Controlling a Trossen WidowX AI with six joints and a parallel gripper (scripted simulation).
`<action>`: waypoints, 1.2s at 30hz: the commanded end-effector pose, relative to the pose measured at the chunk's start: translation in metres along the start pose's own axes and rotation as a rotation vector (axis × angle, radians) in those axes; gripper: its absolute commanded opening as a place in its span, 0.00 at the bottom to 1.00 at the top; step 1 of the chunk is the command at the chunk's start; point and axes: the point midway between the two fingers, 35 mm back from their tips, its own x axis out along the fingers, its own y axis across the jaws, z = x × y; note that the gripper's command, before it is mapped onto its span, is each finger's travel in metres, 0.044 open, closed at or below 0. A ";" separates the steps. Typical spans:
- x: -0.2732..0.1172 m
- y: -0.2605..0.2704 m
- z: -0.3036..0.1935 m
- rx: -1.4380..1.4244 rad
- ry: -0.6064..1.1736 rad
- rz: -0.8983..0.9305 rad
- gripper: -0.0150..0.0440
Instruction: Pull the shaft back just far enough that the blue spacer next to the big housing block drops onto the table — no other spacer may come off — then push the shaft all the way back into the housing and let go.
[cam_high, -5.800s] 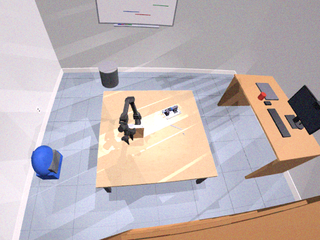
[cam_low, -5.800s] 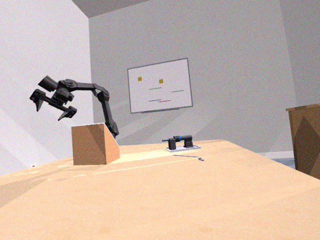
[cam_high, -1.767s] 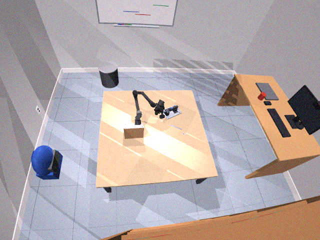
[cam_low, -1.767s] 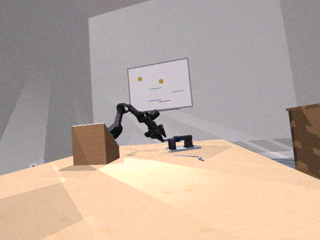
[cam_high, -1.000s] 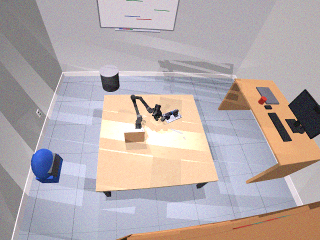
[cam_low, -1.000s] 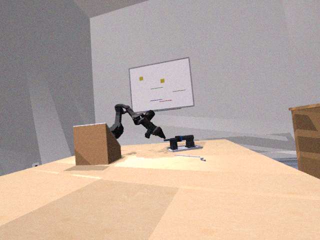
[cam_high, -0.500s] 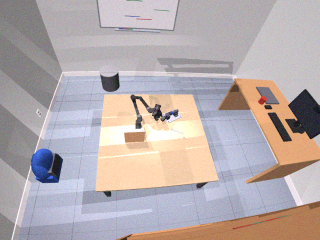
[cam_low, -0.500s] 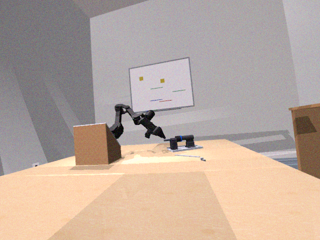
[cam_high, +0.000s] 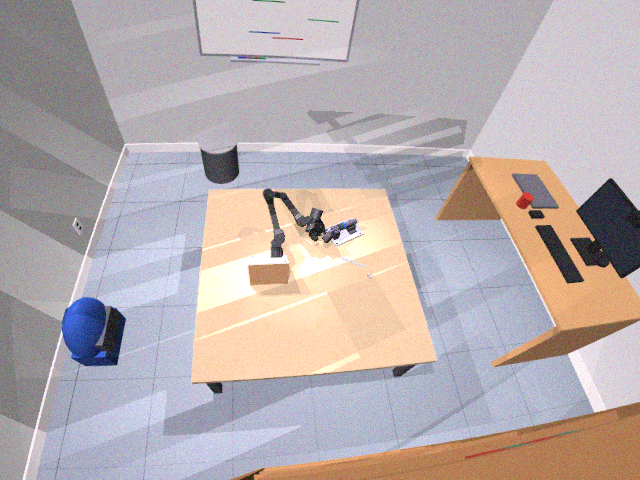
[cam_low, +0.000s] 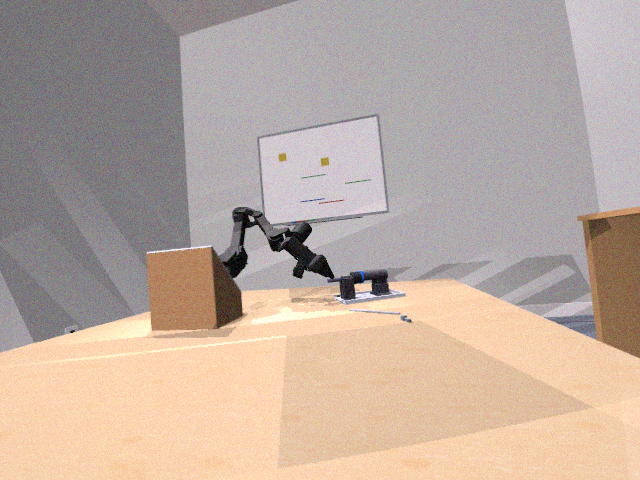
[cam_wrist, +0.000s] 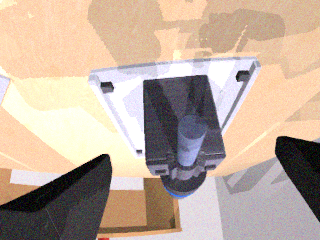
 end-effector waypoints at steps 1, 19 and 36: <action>0.007 0.002 0.000 0.006 -0.002 0.004 1.00; 0.029 0.001 0.001 0.007 0.000 0.002 1.00; 0.029 0.001 0.001 0.007 0.000 0.002 1.00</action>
